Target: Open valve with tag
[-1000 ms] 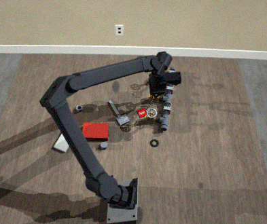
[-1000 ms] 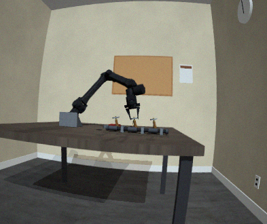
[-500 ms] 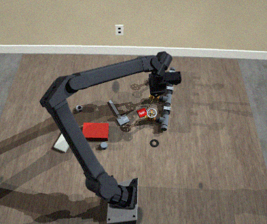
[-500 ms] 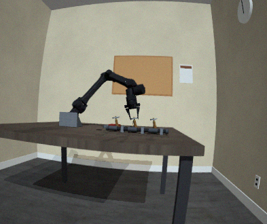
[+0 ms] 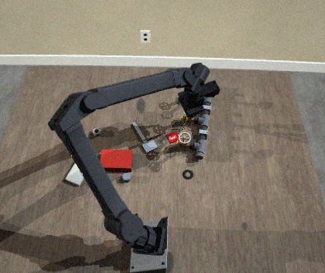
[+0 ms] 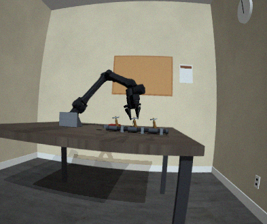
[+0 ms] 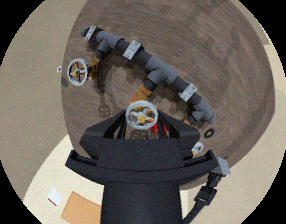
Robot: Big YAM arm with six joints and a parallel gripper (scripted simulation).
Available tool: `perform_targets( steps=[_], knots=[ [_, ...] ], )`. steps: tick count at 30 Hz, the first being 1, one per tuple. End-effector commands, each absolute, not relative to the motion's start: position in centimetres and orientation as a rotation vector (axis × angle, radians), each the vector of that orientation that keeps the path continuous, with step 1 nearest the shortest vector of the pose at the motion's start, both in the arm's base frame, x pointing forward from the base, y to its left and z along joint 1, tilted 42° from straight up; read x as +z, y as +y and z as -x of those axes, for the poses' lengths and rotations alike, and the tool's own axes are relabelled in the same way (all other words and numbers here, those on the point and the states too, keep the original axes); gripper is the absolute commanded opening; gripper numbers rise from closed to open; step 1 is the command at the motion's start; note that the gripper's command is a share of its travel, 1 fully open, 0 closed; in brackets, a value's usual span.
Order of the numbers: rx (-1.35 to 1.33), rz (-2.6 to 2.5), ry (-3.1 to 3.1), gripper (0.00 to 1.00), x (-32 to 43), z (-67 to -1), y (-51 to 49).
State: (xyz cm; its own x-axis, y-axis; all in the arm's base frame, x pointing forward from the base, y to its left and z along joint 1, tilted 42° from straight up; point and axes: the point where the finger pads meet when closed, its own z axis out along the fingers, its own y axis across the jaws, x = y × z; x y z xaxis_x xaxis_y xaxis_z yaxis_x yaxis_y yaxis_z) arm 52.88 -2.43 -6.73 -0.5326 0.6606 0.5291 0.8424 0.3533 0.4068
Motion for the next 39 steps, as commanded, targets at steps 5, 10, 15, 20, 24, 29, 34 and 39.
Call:
perform_targets(
  steps=[5, 10, 15, 20, 24, 29, 34, 39],
  knots=[
    [-1.071, 0.785, -2.738, 0.0, -6.02, -53.84, -2.71],
    [-1.112, 0.459, -2.886, 0.0, -6.21, -53.82, -2.7],
    [-1.137, 0.127, -3.006, 0.0, -6.07, -54.11, -2.77],
    [-1.147, -0.226, -3.086, 0.0, -6.1, -54.1, -2.77],
    [-1.144, -0.486, -3.117, 0.0, -6.11, -54.09, -2.77],
    [-1.126, -0.861, -3.127, 0.0, -6.12, -54.08, -2.77],
    [-1.088, -1.248, -3.094, 0.0, -6.01, -54.37, -2.85],
    [-1.046, -1.557, -3.03, 0.0, -6.02, -54.36, -2.84]
  ],
)
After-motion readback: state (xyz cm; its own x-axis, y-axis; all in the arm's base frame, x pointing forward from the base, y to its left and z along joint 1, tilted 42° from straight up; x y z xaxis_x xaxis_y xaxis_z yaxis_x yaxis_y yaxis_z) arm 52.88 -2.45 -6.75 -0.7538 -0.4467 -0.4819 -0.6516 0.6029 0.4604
